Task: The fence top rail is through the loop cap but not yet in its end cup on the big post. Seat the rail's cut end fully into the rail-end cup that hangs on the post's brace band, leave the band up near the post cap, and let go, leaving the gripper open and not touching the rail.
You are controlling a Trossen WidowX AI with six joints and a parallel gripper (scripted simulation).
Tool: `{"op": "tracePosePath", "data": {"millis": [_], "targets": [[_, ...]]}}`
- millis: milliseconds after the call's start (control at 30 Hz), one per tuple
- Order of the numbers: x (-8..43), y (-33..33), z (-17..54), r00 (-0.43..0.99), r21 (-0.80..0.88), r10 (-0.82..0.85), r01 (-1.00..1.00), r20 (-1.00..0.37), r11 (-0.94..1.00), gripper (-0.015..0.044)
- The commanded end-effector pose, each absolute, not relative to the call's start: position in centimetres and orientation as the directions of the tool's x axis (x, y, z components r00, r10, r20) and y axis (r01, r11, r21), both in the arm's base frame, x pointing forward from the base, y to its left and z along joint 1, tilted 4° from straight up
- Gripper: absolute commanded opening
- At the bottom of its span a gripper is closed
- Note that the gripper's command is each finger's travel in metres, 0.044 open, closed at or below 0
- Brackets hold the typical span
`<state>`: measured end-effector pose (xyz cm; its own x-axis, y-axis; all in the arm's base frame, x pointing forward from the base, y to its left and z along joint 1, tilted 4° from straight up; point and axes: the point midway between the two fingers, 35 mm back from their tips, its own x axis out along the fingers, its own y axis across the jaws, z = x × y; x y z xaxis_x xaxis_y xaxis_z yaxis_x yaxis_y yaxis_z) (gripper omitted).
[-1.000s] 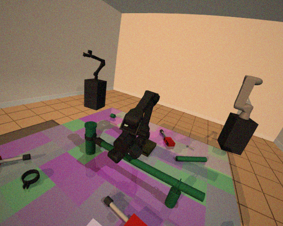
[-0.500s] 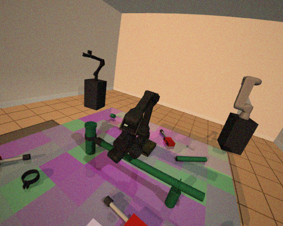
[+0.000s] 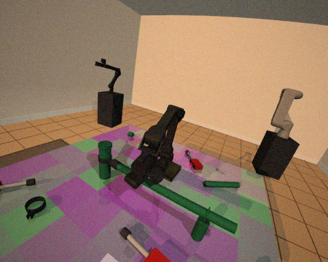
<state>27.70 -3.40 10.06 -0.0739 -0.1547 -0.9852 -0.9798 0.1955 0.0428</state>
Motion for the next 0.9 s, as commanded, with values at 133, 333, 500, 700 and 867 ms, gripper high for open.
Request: {"op": "tracePosePath", "data": {"millis": [133, 333, 500, 700, 867], "targets": [[27.7, -3.6, 10.1, -0.074, 0.043, -0.155, -0.980, -0.985, 0.196, 0.0000], [27.6, -4.1, 10.1, -0.074, 0.043, -0.155, -0.980, -0.985, 0.196, 0.0000], [27.5, -4.5, 10.1, -0.074, 0.043, -0.156, -0.980, -0.985, 0.196, 0.0000], [27.4, -4.9, 10.1, -0.074, 0.043, -0.156, -0.980, -0.985, 0.196, 0.0000], [27.4, -5.3, 10.2, -0.074, 0.043, -0.156, -0.980, -0.985, 0.196, 0.0000]]}}
